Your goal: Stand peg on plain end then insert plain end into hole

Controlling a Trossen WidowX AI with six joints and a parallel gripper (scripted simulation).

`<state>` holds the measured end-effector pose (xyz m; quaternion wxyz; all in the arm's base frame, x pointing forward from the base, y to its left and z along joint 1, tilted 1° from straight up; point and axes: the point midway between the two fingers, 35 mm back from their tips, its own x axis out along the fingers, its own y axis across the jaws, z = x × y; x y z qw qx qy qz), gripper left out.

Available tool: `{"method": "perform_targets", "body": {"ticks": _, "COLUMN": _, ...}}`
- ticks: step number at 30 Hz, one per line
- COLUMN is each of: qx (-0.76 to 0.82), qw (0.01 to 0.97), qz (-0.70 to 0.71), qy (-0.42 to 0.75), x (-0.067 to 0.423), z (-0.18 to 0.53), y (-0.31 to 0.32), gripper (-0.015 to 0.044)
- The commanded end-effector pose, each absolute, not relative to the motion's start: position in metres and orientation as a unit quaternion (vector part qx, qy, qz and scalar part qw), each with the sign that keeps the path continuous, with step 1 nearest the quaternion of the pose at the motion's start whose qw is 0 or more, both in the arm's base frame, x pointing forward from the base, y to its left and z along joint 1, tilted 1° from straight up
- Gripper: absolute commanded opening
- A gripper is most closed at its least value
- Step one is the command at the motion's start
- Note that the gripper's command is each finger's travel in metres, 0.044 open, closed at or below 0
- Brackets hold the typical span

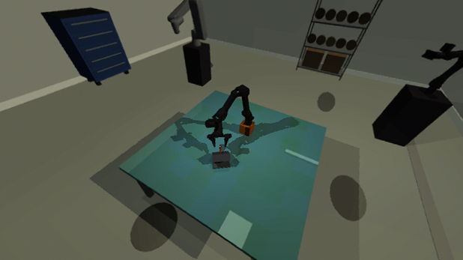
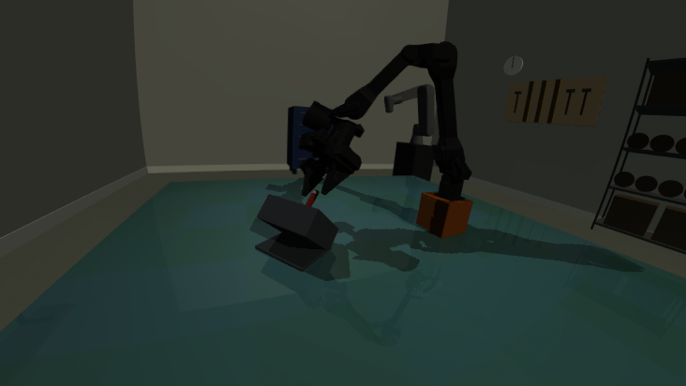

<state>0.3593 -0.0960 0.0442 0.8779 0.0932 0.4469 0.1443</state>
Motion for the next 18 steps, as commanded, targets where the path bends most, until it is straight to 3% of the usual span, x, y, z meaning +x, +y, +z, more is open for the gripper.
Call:
{"method": "perform_targets", "body": {"ticks": 1, "qx": 0.090, "qw": 0.881, "qz": 0.146, "qy": 0.441, "x": 0.356, "z": 0.056, "y": -0.100, "gripper": 0.0440}}
{"method": "perform_targets", "body": {"ticks": 18, "qx": 0.090, "qw": 0.881, "qz": 0.144, "qy": 0.442, "x": 0.333, "z": 0.080, "y": -0.115, "gripper": 0.0440}}
